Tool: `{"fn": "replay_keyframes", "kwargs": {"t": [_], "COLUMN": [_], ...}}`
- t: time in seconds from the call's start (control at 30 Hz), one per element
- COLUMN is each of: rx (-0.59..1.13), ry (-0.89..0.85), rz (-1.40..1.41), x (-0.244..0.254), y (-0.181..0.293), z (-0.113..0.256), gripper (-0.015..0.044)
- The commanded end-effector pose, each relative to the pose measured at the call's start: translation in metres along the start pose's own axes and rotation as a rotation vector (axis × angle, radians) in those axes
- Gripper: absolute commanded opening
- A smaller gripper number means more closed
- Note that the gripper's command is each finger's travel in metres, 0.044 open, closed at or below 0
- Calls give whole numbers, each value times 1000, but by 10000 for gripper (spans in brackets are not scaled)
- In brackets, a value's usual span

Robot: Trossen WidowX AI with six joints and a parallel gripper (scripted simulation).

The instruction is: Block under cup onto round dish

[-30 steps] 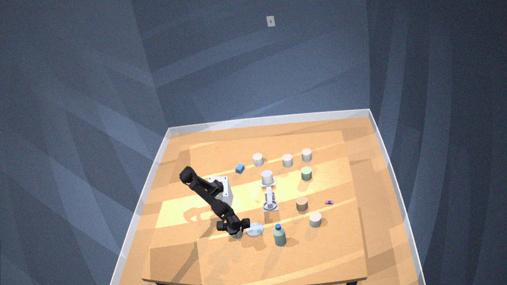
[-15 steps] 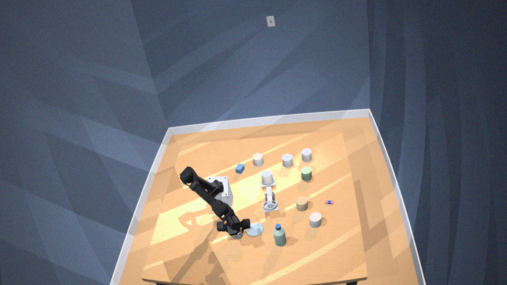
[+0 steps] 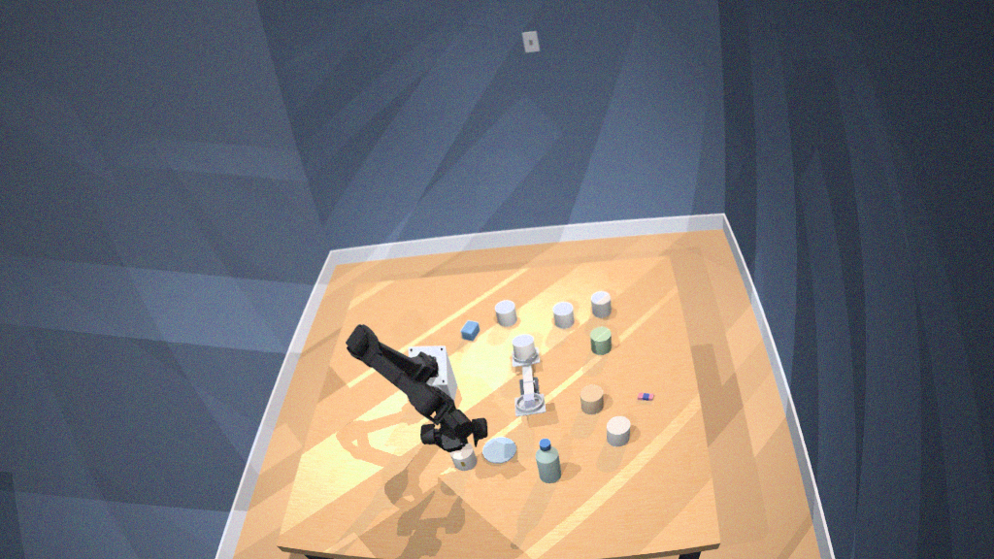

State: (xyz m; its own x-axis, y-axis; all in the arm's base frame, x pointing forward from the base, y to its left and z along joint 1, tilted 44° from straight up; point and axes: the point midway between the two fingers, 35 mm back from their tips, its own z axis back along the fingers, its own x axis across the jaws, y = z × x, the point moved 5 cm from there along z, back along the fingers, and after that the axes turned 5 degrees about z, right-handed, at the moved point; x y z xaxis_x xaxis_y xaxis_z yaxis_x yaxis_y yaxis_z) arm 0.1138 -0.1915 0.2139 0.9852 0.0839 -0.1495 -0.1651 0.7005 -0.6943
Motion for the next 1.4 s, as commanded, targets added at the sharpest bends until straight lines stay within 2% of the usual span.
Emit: {"fn": "replay_keyframes", "kwargs": {"t": [0.0,0.2,0.33,0.53,0.7,0.87,1.13,1.37], "rx": [-2,-45,-20,77,87,28,16,15], "ry": [-2,-111,-112,-87,-40,-8,-6,-6], "rz": [-3,-4,-8,-11,5,25,28,27], "x": [0,21,33,106,168,218,224,224], "y": [0,-9,-7,15,55,112,121,121], "z": [5,13,13,19,34,55,58,43], "gripper": [414,260,260,260,260,260,260,260]}}
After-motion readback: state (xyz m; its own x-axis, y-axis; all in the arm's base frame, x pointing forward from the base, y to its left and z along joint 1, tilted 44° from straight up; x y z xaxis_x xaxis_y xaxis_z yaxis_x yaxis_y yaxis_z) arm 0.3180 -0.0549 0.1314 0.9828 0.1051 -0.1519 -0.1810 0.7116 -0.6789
